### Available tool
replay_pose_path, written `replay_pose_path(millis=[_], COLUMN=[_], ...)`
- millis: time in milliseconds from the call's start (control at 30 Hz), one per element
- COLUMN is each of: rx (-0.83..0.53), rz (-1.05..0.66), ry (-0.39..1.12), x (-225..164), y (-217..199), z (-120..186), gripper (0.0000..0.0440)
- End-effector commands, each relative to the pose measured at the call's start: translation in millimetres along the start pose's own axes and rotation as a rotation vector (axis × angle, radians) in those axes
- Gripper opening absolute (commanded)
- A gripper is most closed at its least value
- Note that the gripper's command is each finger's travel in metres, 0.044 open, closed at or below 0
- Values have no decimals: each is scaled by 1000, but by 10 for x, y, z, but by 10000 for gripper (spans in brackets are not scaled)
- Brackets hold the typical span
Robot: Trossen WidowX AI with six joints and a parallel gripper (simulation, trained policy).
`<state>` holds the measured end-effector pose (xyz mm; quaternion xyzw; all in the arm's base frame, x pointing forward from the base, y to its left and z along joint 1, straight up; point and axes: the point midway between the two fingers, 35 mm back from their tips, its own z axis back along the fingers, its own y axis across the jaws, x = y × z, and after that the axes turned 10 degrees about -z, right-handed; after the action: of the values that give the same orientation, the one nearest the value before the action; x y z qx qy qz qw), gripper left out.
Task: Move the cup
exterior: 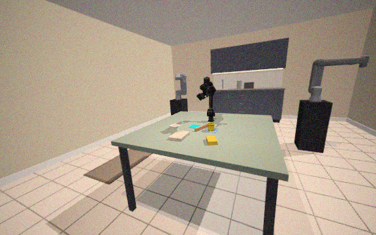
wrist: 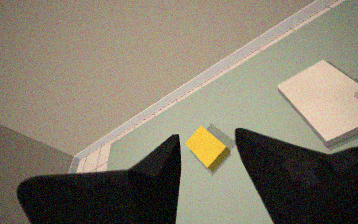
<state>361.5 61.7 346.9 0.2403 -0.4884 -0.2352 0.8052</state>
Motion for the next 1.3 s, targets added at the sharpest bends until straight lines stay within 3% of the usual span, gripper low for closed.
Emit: replay_pose_path(millis=[0,600,1267], rx=[-16,-168,-426], rz=[-45,-280,-452], ry=[40,218,376], x=[-41,-271,-644], y=[28,74,-105], z=[-35,-182,-328], gripper=[177,178,151])
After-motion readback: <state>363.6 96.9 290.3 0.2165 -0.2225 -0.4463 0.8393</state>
